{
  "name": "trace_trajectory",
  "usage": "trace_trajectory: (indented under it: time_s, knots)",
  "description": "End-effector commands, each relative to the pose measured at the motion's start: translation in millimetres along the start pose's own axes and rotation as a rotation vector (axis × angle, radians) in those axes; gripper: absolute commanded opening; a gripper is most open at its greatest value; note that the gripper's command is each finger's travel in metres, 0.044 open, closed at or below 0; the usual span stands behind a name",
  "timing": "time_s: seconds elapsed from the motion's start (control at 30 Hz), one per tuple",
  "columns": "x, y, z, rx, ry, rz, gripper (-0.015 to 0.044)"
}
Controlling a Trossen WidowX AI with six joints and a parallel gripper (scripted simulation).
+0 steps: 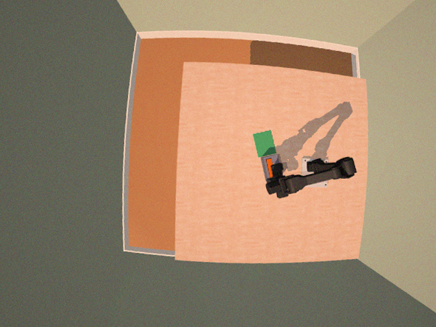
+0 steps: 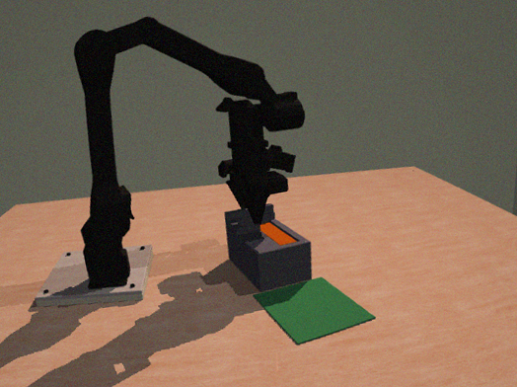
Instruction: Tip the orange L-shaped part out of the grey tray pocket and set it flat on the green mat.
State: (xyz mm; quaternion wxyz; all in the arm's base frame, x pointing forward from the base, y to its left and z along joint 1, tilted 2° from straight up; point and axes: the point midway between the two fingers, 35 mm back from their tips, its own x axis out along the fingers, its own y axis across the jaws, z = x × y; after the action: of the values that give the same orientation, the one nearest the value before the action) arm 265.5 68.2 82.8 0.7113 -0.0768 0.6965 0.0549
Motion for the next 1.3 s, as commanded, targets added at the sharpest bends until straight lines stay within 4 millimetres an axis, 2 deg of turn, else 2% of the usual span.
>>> trace_trajectory:
  time_s: [0.0,0.43,1.0,1.27]
  knots:
    - [9,0,-1,-0.004,0.006,-0.002,0.018]
    - [29,0,-1,-0.004,0.006,-0.002,0.018]
    - [29,0,-1,-0.004,0.006,-0.002,0.018]
    - [23,2,0,-0.001,-0.001,0.001,0.018]
